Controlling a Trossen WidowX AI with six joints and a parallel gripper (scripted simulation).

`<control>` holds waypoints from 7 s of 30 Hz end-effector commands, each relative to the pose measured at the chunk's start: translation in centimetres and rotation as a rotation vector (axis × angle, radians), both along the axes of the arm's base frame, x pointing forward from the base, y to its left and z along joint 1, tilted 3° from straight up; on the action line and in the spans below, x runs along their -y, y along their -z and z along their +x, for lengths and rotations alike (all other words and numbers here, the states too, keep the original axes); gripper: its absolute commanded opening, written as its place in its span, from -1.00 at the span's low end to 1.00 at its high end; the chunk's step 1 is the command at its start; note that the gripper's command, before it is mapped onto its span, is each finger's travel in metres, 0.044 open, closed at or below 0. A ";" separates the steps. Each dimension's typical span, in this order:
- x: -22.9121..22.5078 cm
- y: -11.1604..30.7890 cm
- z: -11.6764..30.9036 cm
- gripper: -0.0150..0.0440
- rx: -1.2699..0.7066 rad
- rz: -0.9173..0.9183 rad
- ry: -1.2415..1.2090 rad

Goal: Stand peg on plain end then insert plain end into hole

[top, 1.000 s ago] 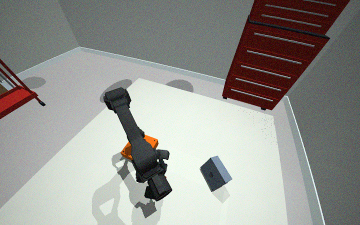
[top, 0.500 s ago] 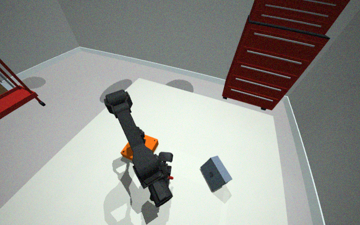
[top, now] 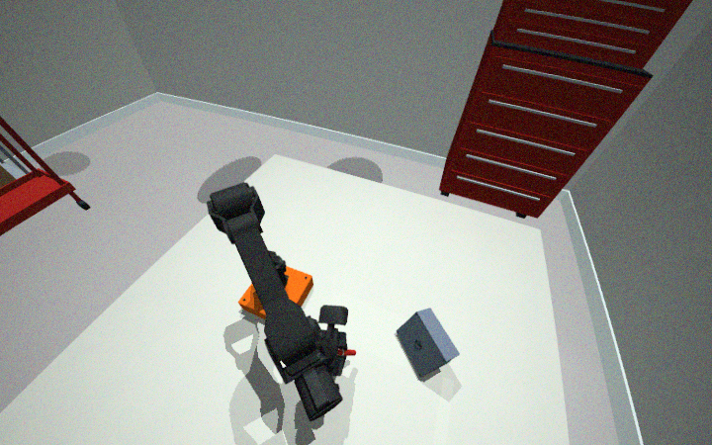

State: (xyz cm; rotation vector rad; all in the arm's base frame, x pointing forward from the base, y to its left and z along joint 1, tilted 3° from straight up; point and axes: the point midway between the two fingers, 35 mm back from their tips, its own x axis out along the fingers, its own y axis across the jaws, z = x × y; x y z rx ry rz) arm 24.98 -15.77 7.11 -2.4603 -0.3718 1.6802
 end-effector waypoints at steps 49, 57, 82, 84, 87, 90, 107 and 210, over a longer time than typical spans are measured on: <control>0.5 0.5 5.9 -0.49 0.438 0.286 -0.006; 0.4 0.6 6.6 -0.49 0.456 0.293 -0.004; -0.8 1.1 9.2 -0.49 0.538 0.341 -0.006; -0.9 1.1 9.3 -0.49 0.544 0.345 -0.007; -1.0 1.2 9.5 -0.49 0.551 0.350 -0.008; -1.0 1.2 9.6 -0.49 0.556 0.353 -0.007; -1.6 1.8 10.3 -0.49 0.608 0.373 0.004; -4.2 3.7 13.5 0.49 0.623 0.379 0.000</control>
